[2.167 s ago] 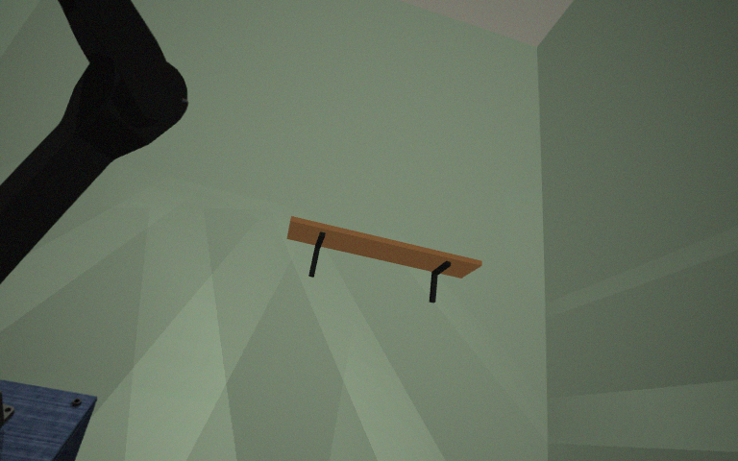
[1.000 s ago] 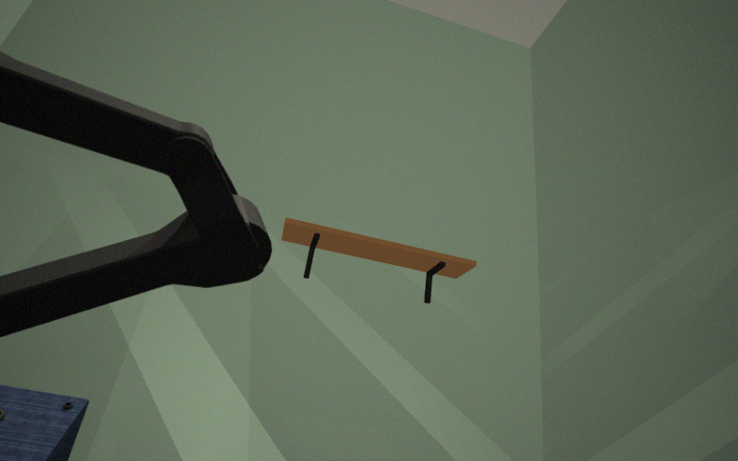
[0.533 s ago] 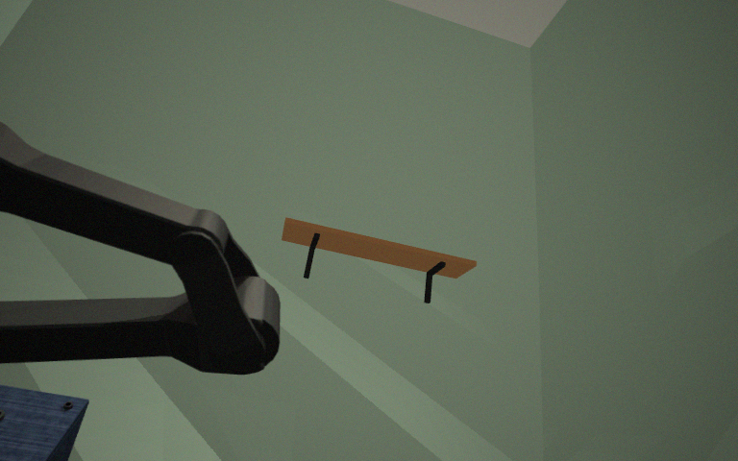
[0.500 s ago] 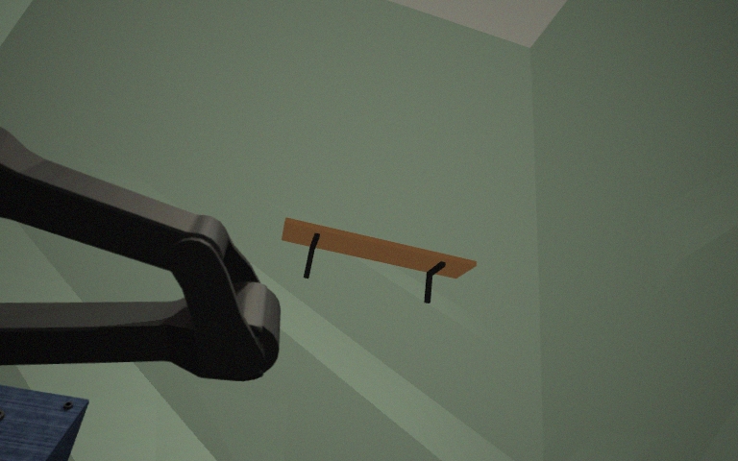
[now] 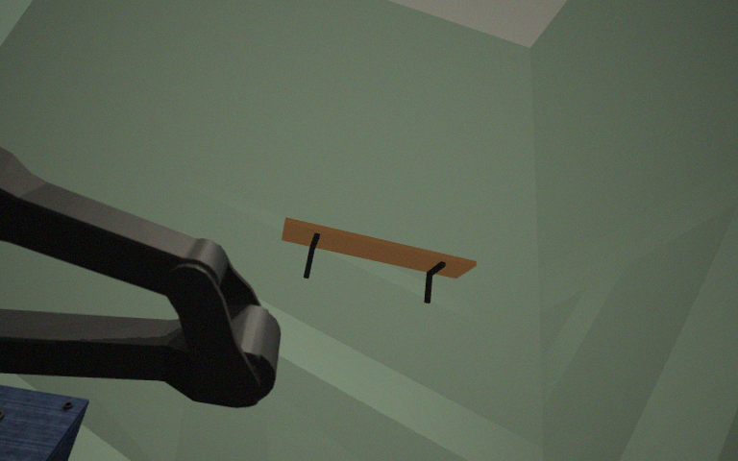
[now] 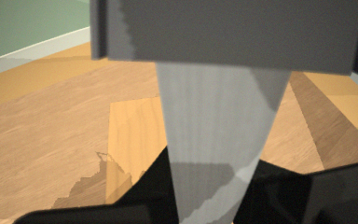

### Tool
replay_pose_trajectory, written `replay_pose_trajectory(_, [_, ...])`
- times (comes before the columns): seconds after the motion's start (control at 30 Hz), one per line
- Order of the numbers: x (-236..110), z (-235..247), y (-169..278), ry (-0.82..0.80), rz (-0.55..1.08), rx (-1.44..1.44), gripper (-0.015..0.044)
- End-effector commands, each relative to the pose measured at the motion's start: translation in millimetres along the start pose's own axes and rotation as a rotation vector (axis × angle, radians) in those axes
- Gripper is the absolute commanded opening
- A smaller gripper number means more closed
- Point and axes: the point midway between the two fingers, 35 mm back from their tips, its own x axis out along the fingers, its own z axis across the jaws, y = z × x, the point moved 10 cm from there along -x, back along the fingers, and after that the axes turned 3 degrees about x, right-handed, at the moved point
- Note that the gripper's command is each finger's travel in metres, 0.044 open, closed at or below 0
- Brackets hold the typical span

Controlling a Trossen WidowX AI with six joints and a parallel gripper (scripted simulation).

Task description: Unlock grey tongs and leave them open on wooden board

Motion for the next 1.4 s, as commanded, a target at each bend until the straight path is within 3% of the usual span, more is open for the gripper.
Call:
replay_pose_trajectory(0.0, [-0.5,1.4,0.0,-0.002,-0.002,-0.008,-0.0150])
replay_pose_trajectory(0.87, [0.0,1.2,-1.0,0.000,-0.002,-0.004,-0.0150])
replay_pose_trajectory(1.37, [15.1,-2.8,-27.4,0.048,0.061,0.071,-0.0150])
